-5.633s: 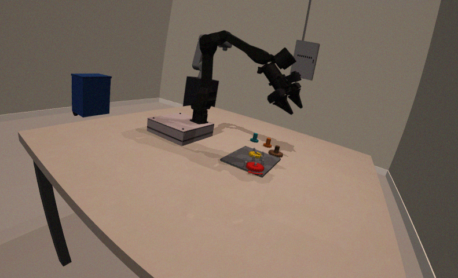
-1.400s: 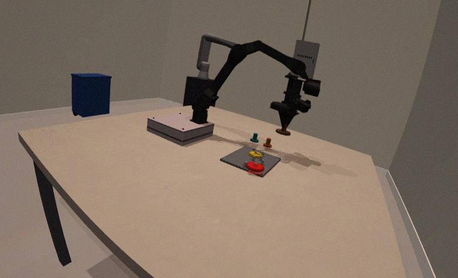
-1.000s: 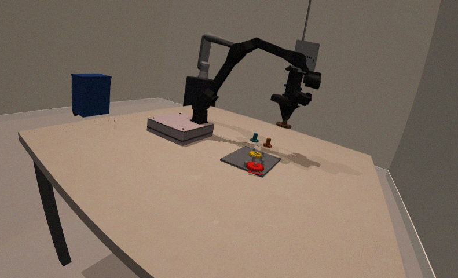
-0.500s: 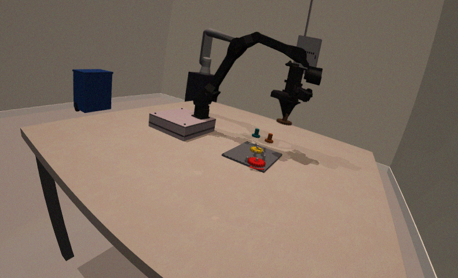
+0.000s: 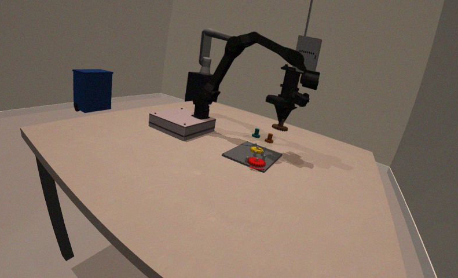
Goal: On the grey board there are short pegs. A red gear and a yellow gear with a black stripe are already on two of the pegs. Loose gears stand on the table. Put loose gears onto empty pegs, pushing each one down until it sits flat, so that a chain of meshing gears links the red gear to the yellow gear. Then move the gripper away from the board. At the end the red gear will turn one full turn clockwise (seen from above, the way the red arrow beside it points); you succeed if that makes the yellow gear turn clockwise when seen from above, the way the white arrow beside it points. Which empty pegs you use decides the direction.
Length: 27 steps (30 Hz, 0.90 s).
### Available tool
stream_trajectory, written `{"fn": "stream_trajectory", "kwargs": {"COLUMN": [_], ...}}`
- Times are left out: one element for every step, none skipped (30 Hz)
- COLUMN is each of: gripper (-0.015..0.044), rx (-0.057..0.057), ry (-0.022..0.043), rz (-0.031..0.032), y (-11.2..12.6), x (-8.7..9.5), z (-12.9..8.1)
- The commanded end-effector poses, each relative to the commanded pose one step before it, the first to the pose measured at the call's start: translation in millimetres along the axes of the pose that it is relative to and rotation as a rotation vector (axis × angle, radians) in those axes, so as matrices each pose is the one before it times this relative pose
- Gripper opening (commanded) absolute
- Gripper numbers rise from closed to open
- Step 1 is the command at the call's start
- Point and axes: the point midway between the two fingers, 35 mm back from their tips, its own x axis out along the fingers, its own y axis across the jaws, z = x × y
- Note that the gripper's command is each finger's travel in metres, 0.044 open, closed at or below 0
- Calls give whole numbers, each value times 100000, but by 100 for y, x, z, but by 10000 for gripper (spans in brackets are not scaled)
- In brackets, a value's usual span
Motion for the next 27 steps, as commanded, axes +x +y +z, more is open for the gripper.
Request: {"fn": "stream_trajectory", "kwargs": {"gripper": [0,0,0,0,0,0,0,0,0,0,0,0,0,0,0,0,0,0,0,0,0,0,0,0,0,0,0], "rx": [-372,-31,-31,-31,-29,-25,-23,-20,-20,-20,-20,-18,13,13,13,13,13,13,13,13,13,13,13,13,13,13,13], "ry": [-768,-12,-12,-13,-12,-11,-11,-10,-10,-10,-10,-9,0,1,1,1,2,2,2,3,3,3,4,4,4,5,5], "rz": [-41,5,4,4,3,0,-2,-4,-5,-5,-5,-7,-30,-30,-30,-30,-30,-30,-30,-30,-30,-30,-29,-29,-29,-29,-29], "y": [-1127,-232,-232,-232,-233,-234,-234,-235,-235,-235,-235,-236,-242,-242,-242,-242,-242,-241,-241,-241,-241,-240,-240,-240,-240,-239,-239], "x": [293,116,116,116,116,117,118,118,118,118,118,119,124,124,124,124,124,124,124,124,124,124,124,124,124,124,124], "z": [225,40,38,35,33,31,28,26,24,21,19,16,14,11,9,6,4,1,-1,-3,-6,-8,-11,-13,-16,-18,-20]}}
